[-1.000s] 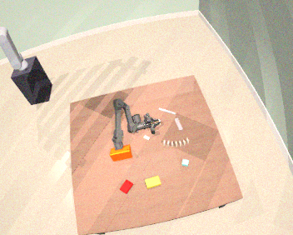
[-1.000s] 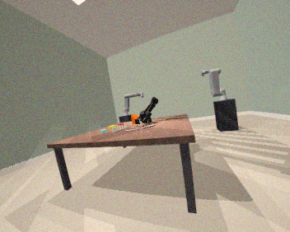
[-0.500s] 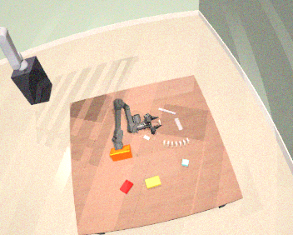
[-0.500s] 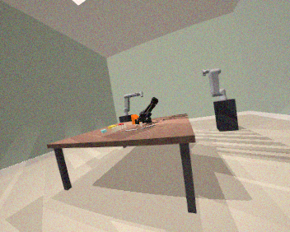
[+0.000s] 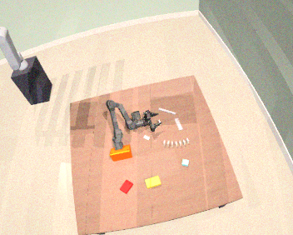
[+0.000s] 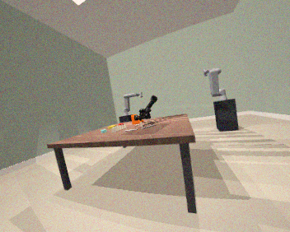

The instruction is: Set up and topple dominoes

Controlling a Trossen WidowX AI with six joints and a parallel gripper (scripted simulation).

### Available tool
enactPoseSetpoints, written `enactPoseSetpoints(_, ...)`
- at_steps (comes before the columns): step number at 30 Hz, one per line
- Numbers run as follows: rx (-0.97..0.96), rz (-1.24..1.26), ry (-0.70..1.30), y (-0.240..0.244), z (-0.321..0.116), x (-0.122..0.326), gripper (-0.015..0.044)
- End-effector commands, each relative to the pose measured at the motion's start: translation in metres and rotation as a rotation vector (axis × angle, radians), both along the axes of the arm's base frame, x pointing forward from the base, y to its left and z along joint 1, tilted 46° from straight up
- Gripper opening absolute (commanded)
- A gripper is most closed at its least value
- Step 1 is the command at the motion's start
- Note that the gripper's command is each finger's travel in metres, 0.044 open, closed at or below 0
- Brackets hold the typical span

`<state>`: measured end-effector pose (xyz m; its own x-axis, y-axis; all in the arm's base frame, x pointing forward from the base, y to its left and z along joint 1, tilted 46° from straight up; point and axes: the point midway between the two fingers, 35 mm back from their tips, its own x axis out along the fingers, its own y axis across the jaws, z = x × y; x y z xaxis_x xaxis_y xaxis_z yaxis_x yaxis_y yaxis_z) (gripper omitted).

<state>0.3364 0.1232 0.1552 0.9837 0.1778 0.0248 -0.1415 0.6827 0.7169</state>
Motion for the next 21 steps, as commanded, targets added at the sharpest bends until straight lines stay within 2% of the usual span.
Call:
enactPoseSetpoints(1,-0.031,-0.003,0.02,-0.006,0.005,0.013,0.044)
enactPoseSetpoints(6,-0.209,0.006,0.163,-0.022,-0.003,0.061,0.044)
enactPoseSetpoints(11,-0.366,0.138,0.37,-0.018,-0.021,0.092,0.044)
enactPoseSetpoints(17,-0.482,0.354,0.603,-0.017,-0.036,0.103,0.044)
enactPoseSetpoints(21,-0.512,0.457,0.655,-0.017,-0.032,0.105,0.044)
